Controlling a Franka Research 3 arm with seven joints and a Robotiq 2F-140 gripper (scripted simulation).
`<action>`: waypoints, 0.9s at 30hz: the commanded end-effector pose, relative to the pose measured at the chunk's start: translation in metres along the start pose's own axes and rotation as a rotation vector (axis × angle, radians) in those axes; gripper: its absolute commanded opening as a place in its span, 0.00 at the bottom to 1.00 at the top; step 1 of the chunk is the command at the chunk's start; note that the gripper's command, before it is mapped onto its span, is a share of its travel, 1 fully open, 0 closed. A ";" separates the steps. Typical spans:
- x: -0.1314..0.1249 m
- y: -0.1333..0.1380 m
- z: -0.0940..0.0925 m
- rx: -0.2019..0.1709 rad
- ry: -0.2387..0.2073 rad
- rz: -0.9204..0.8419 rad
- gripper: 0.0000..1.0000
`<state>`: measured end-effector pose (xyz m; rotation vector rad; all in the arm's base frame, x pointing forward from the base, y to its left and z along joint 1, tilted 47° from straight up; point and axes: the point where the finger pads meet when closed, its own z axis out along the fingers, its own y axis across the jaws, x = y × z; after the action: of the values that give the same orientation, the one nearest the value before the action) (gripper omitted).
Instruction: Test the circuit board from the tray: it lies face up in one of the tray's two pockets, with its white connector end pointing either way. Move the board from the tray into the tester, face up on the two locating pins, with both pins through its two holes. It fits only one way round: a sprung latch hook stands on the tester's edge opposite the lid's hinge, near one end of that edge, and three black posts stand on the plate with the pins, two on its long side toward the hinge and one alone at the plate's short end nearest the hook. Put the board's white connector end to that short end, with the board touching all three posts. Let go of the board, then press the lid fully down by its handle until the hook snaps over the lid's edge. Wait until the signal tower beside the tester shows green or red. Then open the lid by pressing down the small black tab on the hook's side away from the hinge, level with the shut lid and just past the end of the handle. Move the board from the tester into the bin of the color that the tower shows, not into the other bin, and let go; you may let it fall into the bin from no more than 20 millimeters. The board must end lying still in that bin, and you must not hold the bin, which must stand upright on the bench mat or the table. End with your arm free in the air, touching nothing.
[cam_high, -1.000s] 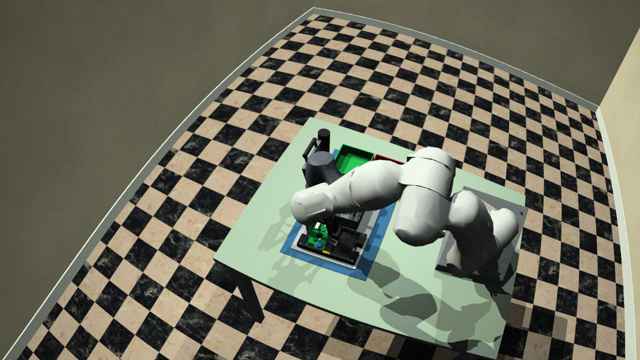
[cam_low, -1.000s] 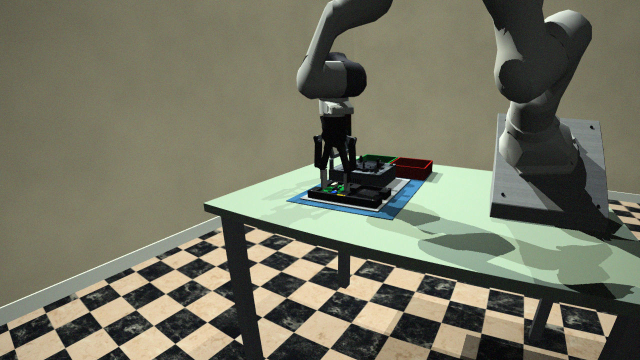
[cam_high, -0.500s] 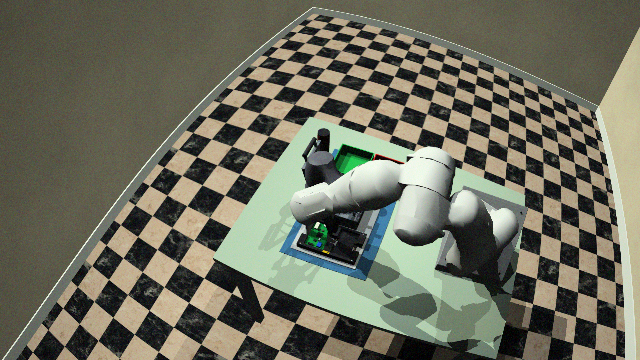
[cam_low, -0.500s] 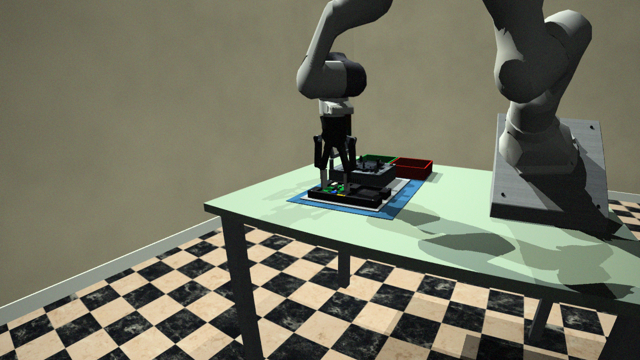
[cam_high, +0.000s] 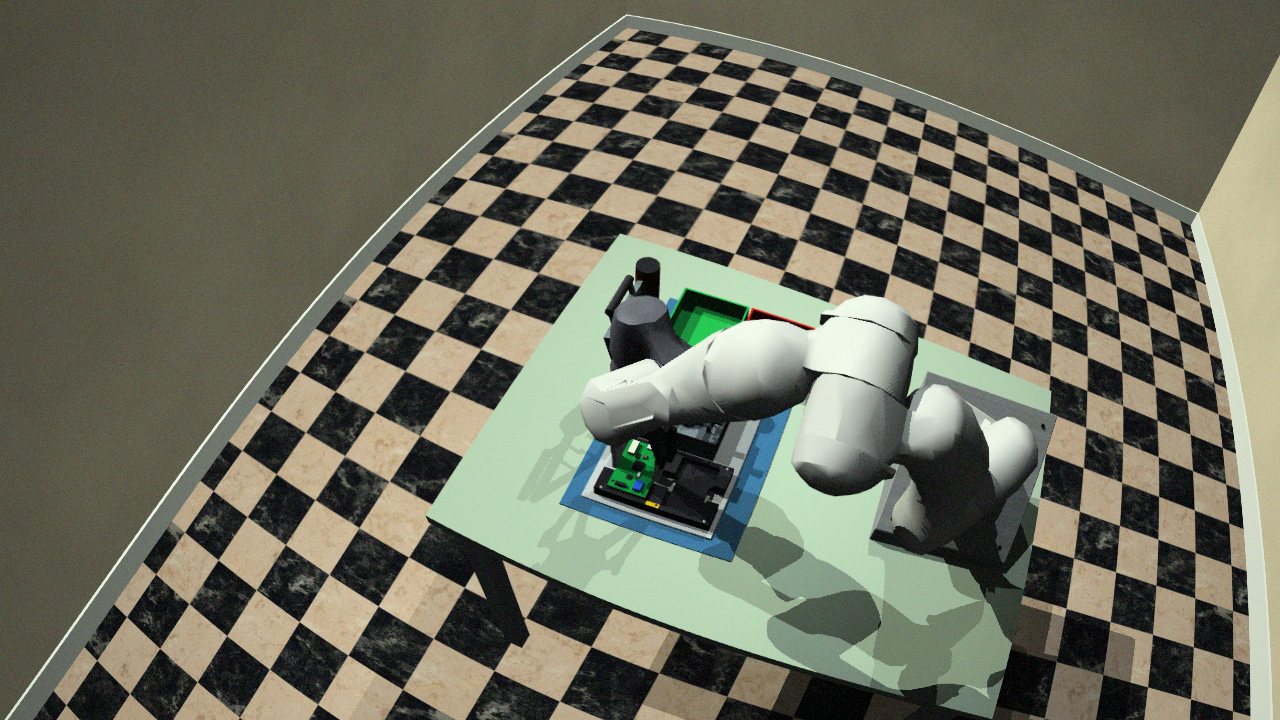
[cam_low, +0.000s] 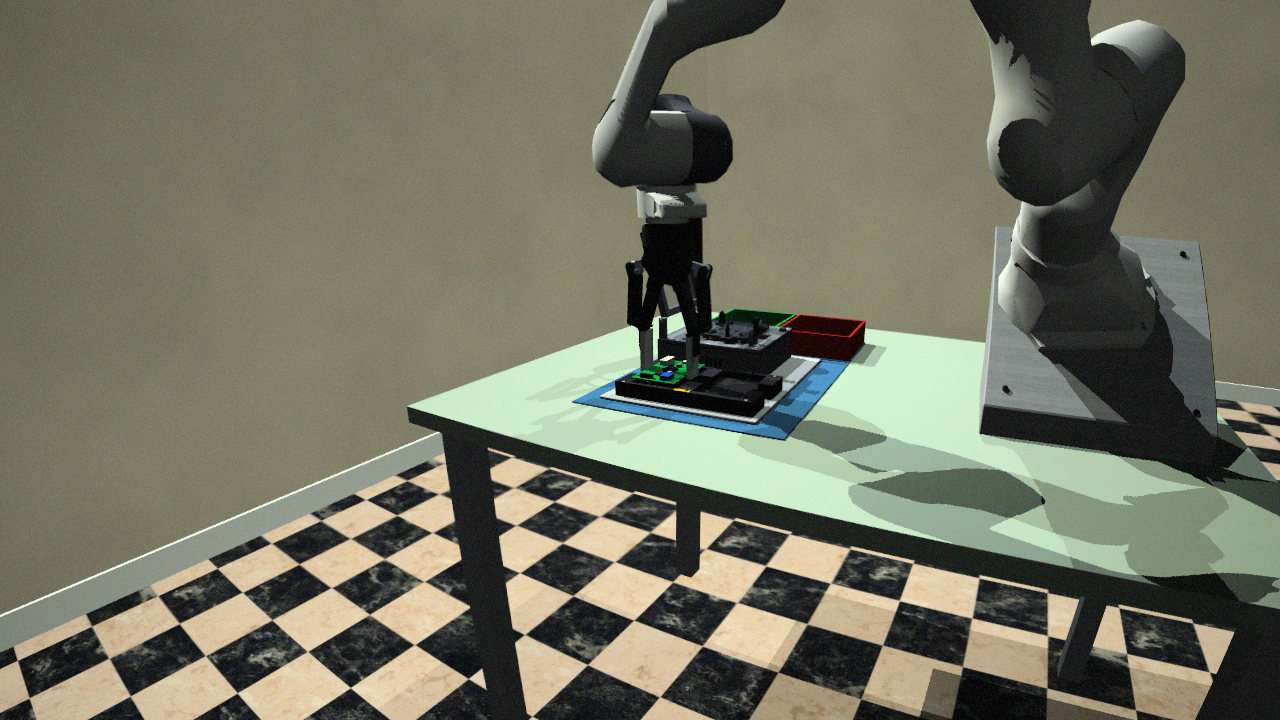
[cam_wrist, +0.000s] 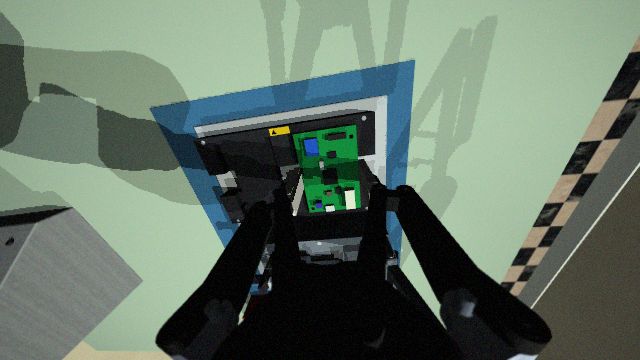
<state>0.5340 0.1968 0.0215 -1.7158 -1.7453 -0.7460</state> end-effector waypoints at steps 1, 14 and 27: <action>0.000 -0.001 -0.006 0.003 0.002 0.001 0.46; 0.000 -0.001 -0.014 0.003 0.002 0.001 0.46; 0.000 -0.001 -0.028 0.003 0.002 0.001 0.46</action>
<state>0.5346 0.1827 0.0362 -1.7105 -1.7504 -0.7486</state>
